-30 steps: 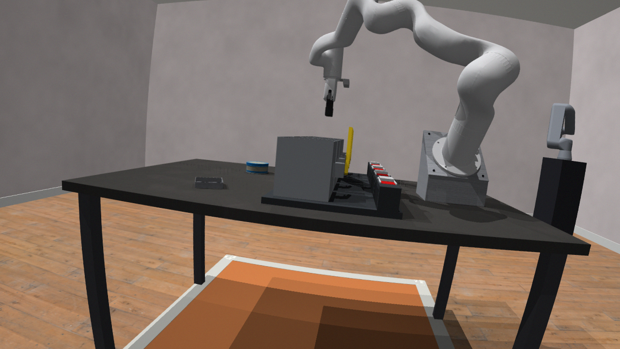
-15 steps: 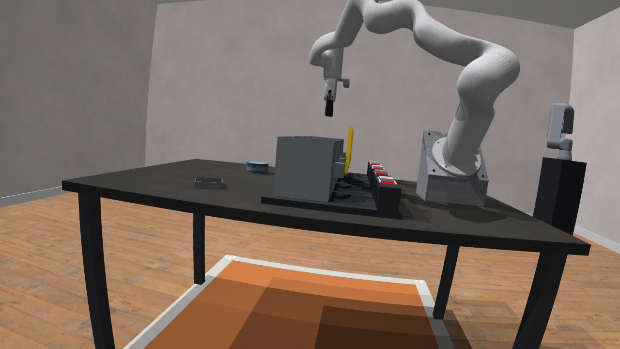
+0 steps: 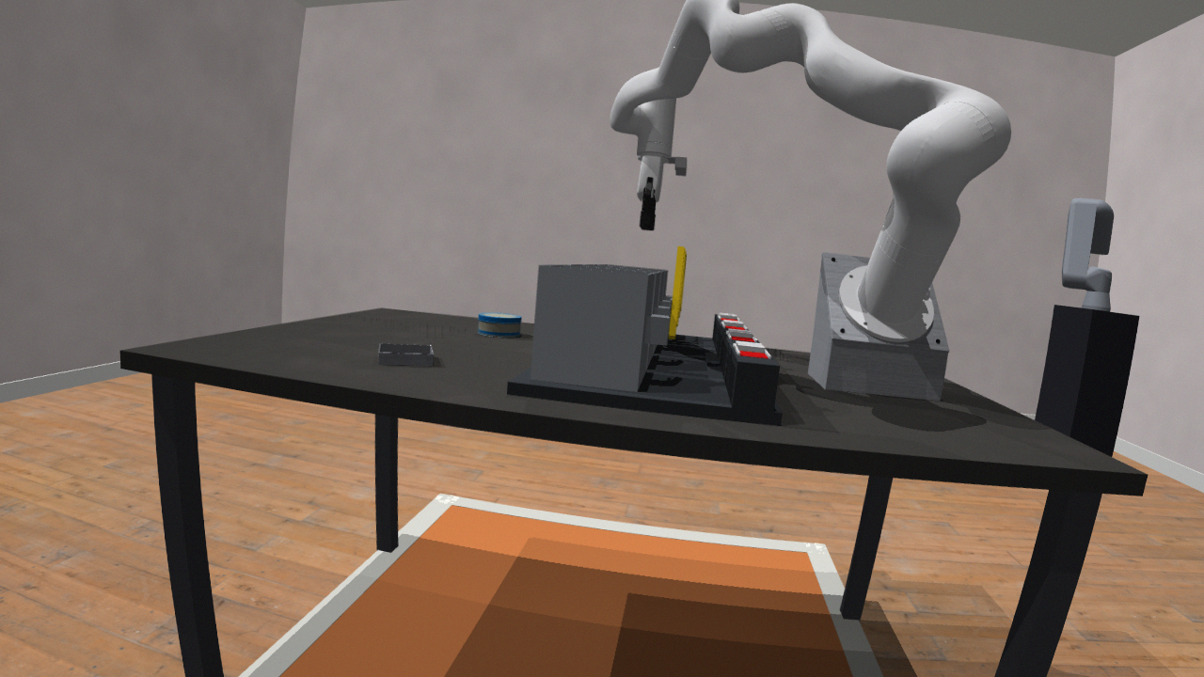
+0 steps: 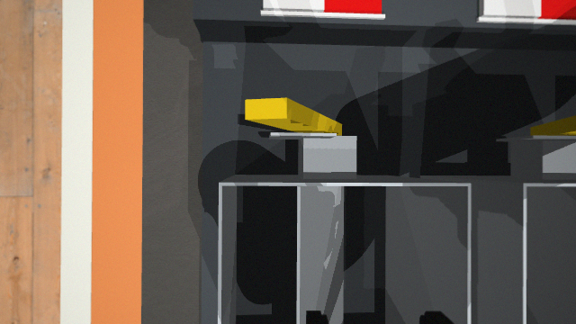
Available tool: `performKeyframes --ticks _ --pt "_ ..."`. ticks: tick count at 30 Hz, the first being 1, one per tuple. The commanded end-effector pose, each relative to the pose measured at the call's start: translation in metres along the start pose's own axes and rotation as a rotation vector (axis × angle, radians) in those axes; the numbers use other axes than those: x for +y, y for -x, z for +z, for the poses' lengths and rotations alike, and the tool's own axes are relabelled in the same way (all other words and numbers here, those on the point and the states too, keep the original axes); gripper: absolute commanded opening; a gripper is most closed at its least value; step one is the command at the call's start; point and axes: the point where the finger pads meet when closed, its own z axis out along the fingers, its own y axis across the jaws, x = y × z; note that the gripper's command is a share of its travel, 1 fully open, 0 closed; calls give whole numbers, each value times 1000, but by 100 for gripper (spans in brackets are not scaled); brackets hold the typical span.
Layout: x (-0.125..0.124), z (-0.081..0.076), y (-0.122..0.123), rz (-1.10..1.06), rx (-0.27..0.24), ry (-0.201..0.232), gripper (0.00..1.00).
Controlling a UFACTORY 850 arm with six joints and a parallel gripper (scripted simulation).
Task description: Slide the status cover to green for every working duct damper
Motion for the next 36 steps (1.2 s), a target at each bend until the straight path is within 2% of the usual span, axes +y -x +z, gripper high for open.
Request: performKeyframes --ticks 1,7,9,10,12,36 --pt "-21 8 -34 -1 3 120 39" --pt "-43 18 -71 -2 3 247 39" --pt "-43 18 -71 -2 3 247 39" --pt "-50 22 -84 -2 3 290 39" --pt "-56 25 -95 -2 3 327 39" --pt "-56 26 -95 -3 3 328 39"
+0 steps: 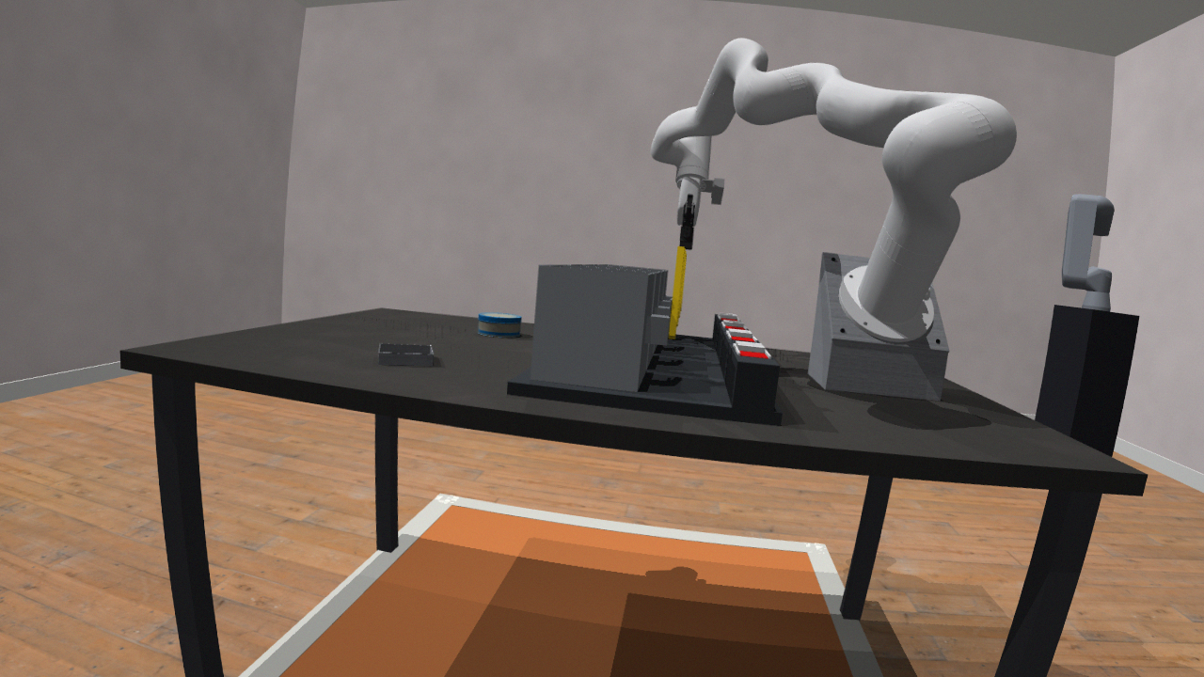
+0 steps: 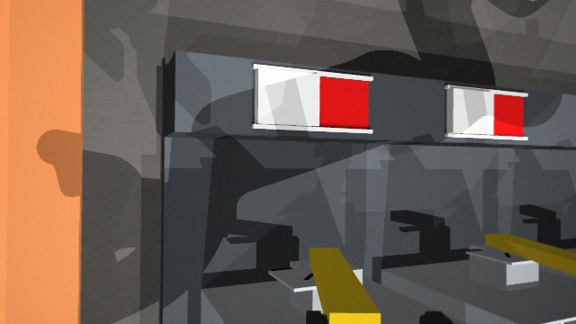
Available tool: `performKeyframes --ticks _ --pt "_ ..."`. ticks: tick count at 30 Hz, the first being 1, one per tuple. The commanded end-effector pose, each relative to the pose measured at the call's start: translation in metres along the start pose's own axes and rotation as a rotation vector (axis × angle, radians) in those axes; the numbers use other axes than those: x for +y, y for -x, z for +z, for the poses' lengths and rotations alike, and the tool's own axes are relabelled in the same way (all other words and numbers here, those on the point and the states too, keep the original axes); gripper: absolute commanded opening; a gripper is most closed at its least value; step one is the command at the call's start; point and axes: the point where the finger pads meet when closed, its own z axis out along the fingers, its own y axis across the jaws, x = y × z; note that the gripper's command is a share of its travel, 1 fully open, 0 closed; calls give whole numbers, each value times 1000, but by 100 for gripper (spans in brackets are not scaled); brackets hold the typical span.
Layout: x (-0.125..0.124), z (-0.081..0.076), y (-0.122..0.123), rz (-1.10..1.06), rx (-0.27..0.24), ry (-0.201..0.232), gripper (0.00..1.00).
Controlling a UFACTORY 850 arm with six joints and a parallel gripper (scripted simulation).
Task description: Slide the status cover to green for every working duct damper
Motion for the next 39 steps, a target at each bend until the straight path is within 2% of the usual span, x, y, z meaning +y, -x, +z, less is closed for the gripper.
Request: performKeyframes --ticks 1,10,22,24,39 --pt "0 0 1 -1 -1 -2 39" --pt "0 7 1 -1 -1 -2 39" --pt "0 29 1 -1 -1 -1 39" --pt "0 29 1 -1 -1 -1 39" --pt "-1 64 1 -1 -1 -1 39"
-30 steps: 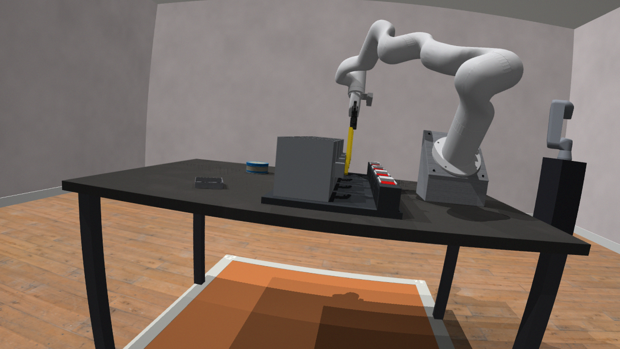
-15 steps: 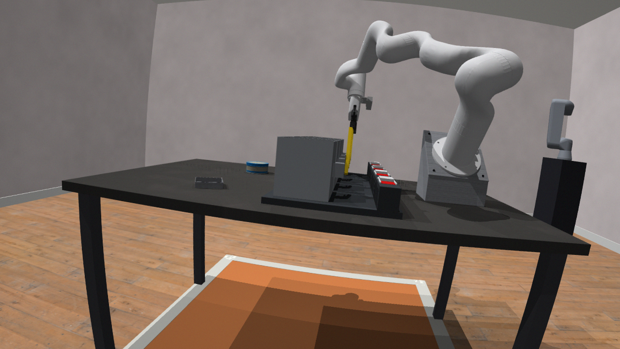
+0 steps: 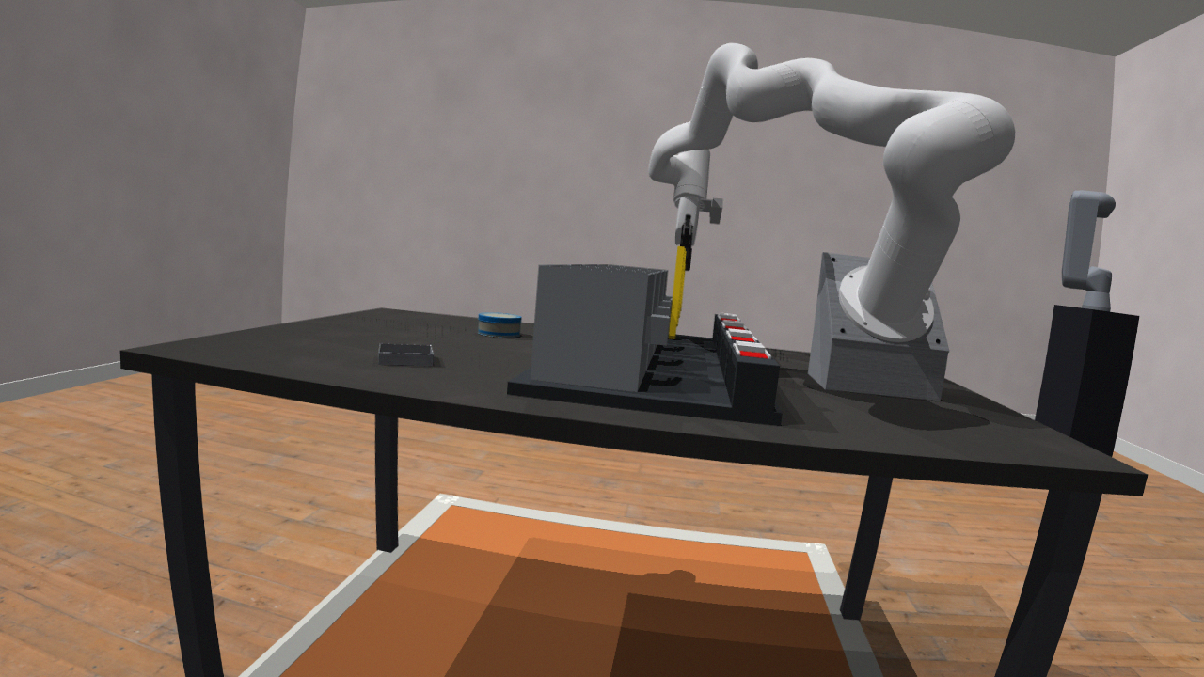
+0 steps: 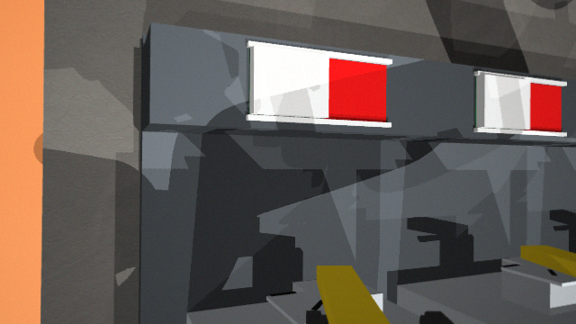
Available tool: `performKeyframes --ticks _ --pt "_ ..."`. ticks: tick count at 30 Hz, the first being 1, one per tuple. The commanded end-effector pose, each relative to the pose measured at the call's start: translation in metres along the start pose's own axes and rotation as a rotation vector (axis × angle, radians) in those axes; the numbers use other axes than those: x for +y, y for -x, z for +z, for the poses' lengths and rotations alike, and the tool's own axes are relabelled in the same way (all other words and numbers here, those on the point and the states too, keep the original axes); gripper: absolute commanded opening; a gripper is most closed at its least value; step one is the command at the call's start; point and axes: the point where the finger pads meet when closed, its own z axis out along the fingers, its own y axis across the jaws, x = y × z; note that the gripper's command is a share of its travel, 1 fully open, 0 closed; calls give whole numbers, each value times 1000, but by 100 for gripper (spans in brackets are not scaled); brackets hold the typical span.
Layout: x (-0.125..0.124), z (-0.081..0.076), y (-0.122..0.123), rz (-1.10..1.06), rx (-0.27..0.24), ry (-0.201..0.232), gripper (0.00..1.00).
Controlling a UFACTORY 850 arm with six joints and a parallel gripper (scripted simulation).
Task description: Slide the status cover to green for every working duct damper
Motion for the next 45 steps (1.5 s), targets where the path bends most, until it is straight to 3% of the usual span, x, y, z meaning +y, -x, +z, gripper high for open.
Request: performKeyframes --ticks 1,12,29,30,45 --pt "0 8 1 -2 -2 -3 39" --pt "0 19 1 -2 -2 -3 39" --pt "0 20 1 -2 -2 -3 39" --pt "0 20 1 -2 -2 -3 19" --pt "0 20 1 -2 -2 -3 19"
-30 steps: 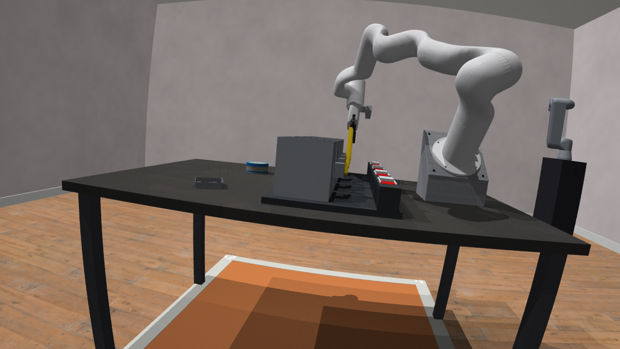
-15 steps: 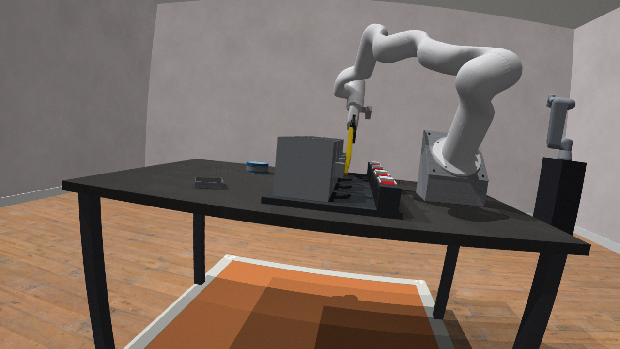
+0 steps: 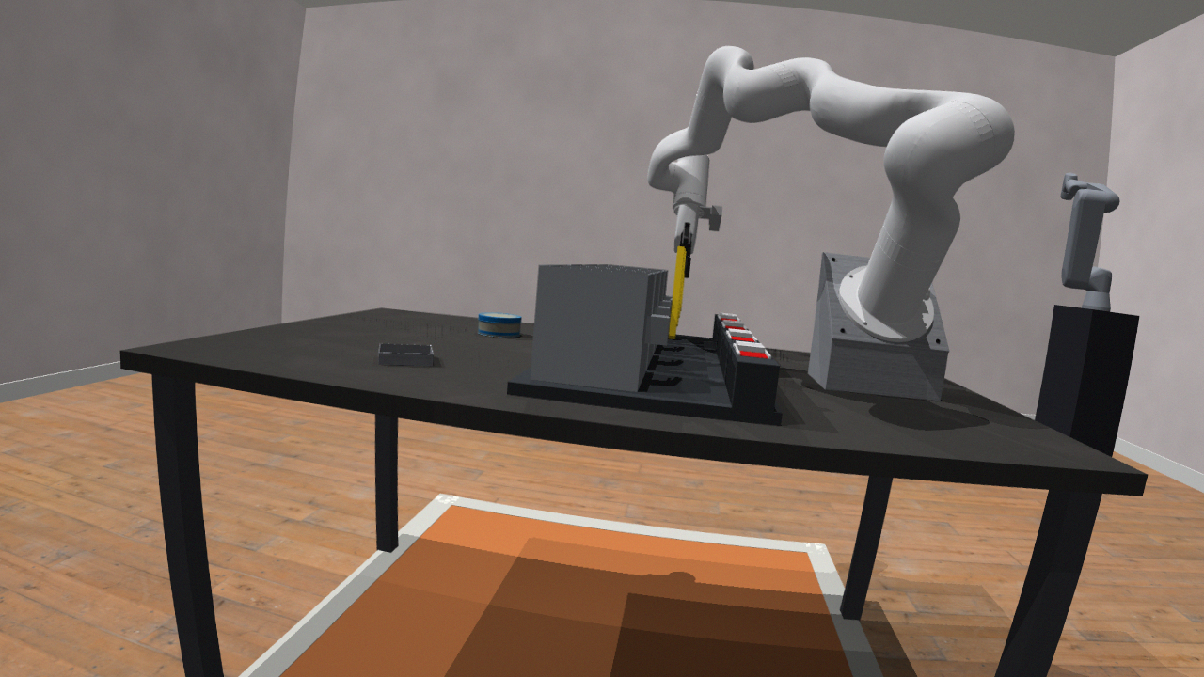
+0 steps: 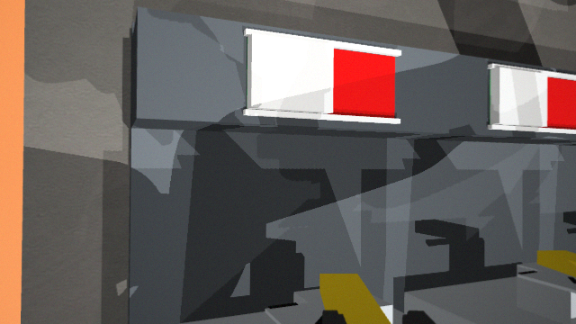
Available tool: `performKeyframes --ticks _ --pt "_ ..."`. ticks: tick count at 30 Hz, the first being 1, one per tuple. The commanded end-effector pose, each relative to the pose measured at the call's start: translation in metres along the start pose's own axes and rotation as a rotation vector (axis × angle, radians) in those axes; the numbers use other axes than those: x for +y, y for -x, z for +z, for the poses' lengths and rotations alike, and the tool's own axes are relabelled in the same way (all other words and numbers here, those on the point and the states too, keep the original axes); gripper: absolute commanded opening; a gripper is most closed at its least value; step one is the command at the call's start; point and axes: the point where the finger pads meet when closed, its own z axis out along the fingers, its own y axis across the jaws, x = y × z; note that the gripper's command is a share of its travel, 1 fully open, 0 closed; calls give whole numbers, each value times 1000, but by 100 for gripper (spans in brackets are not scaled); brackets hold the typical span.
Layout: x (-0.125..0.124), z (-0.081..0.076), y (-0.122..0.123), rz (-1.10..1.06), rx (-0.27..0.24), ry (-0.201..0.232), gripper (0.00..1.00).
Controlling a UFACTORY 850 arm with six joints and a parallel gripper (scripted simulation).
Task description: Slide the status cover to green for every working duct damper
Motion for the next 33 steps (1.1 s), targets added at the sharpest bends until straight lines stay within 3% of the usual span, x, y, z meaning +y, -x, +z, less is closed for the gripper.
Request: performKeyframes --ticks 1,33 --pt "0 -1 1 -1 -1 -3 19" --pt "1 -1 1 -1 -1 -13 19"
